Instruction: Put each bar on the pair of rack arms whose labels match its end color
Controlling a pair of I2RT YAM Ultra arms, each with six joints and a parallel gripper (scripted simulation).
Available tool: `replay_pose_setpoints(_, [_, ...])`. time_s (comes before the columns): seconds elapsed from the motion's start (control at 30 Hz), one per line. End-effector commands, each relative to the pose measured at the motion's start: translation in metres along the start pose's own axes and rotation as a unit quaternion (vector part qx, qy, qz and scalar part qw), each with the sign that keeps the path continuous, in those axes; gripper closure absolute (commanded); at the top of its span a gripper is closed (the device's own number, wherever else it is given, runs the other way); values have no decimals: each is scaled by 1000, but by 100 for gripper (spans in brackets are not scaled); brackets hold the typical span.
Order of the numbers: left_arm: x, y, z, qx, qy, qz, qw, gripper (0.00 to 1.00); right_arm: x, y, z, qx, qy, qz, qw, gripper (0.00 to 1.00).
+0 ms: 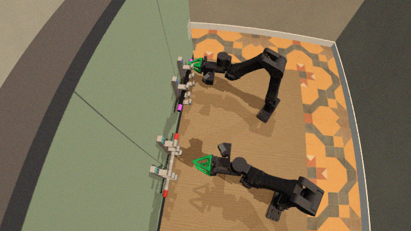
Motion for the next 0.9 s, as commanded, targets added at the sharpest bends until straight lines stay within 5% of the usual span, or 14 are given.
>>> replay_pose_setpoints(0.0, [15, -3, 1, -5, -14, -19, 1000, 0, 8, 0, -6, -4, 10, -8, 1000, 100])
replay_pose_setpoints(0.87, [15, -3, 1, -5, -14, -19, 1000, 0, 15, 0, -8, -4, 10, -8, 1000, 100])
Point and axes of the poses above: on each arm, the point where the finger pads meet when closed, its own y axis out along the fingers, its own x axis across the jaws, z = x × y, the point moved 1 cm from there along -y, back along the fingers, and after that the axes turned 15 degrees about -y, right-handed, at the moved point
